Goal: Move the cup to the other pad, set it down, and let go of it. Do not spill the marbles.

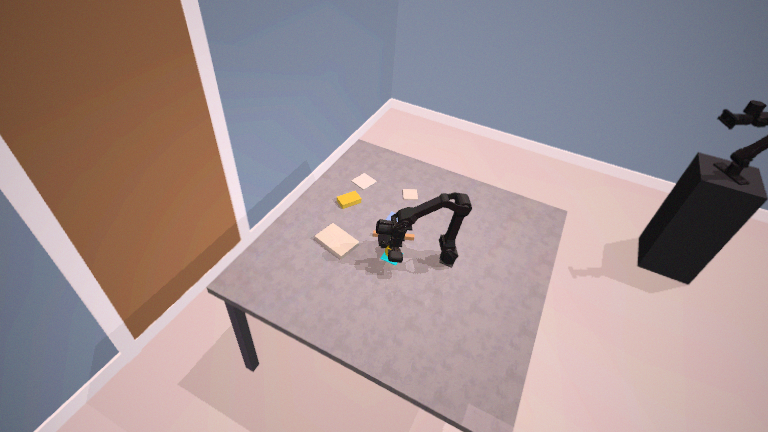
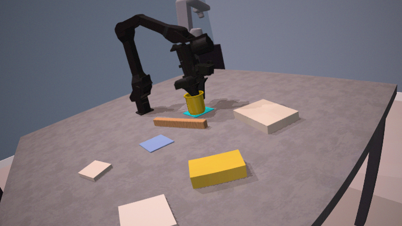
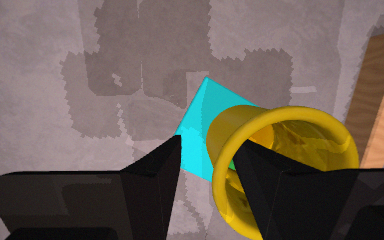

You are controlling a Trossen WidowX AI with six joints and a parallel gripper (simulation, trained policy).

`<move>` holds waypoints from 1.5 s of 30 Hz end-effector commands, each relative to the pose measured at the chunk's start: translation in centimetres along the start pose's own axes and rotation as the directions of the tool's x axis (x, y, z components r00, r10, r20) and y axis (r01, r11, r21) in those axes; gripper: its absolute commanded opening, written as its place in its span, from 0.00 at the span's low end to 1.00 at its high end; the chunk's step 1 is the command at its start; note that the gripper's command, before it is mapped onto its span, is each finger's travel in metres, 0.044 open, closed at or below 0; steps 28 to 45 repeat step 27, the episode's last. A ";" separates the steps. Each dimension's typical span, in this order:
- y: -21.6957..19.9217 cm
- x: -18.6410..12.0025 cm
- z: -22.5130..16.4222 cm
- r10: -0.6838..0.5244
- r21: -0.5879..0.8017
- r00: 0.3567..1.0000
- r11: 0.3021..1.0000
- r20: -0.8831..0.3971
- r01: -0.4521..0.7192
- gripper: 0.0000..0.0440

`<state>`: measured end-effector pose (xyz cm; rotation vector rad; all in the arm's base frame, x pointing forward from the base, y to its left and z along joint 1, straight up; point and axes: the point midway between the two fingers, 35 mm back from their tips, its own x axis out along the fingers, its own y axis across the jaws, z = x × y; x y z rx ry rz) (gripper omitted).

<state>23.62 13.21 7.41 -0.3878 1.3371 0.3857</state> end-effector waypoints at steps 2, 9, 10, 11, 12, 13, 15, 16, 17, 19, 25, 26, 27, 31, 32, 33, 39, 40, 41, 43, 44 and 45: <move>0.1 -0.7 -0.1 0.019 0.008 0.999 1.000 0.031 -0.019 0.40; 0.2 -1.8 -0.4 0.040 0.018 0.997 0.999 0.068 -0.041 0.47; 0.2 -2.0 -0.4 0.043 0.020 0.996 0.999 0.073 -0.044 0.48; 0.2 -2.2 -0.4 0.045 0.022 0.996 0.999 0.079 -0.047 0.49; 0.2 -2.4 -0.4 0.048 0.024 0.995 0.998 0.085 -0.050 0.51; 0.2 -2.6 -0.5 0.050 0.027 0.995 0.998 0.091 -0.052 0.52; 0.2 -3.0 -0.5 0.054 0.031 0.993 0.998 0.103 -0.057 0.55; 0.2 -3.3 -0.5 0.055 0.034 0.992 0.998 0.110 -0.059 0.56; 0.2 -3.5 -0.5 0.057 0.036 0.991 0.997 0.117 -0.061 0.58; 0.2 -4.0 -0.4 0.059 0.040 0.989 0.997 0.132 -0.065 0.60; 0.0 -5.6 -0.1 0.062 0.047 0.981 0.996 0.185 -0.072 0.68; 0.0 -6.0 -0.1 0.062 0.049 0.979 0.996 0.194 -0.073 0.71; -0.1 -6.3 0.0 0.062 0.051 0.977 0.996 0.203 -0.073 0.74; -0.1 -6.3 0.0 0.062 0.051 0.977 0.996 0.203 -0.073 0.74; -0.1 -6.3 0.0 0.062 0.051 0.977 0.996 0.203 -0.073 0.74; -0.1 -6.3 0.0 0.062 0.051 0.977 0.996 0.203 -0.073 0.74; -0.1 -6.3 0.0 0.062 0.051 0.977 0.996 0.203 -0.073 0.74; -0.1 -6.3 0.0 0.062 0.051 0.977 0.996 0.203 -0.073 0.74; -0.1 -6.3 0.0 0.062 0.051 0.977 0.996 0.203 -0.073 0.74; -0.1 -6.3 0.0 0.062 0.051 0.977 0.996 0.203 -0.073 0.74; -0.1 -6.3 0.0 0.062 0.051 0.977 0.996 0.203 -0.073 0.74; -0.1 -6.3 0.0 0.062 0.051 0.977 0.996 0.203 -0.073 0.74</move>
